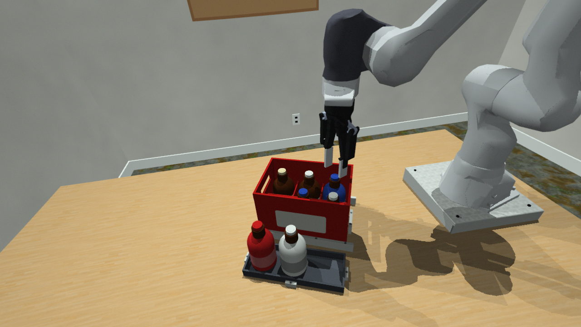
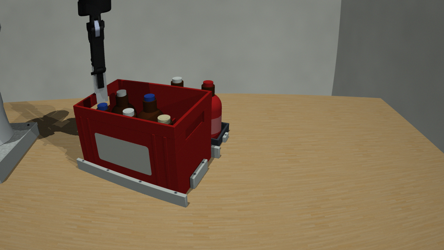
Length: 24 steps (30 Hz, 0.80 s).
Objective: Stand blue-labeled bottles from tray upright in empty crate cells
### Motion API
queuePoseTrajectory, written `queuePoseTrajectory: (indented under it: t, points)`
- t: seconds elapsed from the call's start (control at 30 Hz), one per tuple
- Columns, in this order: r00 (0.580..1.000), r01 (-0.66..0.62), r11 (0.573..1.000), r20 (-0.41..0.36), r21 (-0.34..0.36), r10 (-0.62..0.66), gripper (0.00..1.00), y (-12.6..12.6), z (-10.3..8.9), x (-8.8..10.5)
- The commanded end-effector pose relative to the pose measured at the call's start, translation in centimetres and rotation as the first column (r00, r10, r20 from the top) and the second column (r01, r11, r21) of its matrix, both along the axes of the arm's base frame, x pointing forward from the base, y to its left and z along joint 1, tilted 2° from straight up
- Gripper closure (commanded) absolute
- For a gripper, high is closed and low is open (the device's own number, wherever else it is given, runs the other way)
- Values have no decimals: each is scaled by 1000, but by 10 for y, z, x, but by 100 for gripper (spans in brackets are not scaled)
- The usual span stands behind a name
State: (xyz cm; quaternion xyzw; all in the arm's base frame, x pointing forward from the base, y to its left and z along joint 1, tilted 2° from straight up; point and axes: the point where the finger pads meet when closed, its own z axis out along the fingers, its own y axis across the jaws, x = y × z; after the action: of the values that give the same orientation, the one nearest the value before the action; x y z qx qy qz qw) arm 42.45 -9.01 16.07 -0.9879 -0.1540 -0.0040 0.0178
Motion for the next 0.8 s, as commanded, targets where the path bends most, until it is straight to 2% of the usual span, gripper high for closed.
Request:
queuePoseTrajectory:
  t: [0.0,0.37,0.77]
  points:
    - [1000,4,1000,-12,-1,-4,62,-1,8,-3]
    - [1000,4,1000,-12,-1,-4,62,-2,32,-3]
    - [1000,4,1000,-12,-1,-4,62,-2,43,-3]
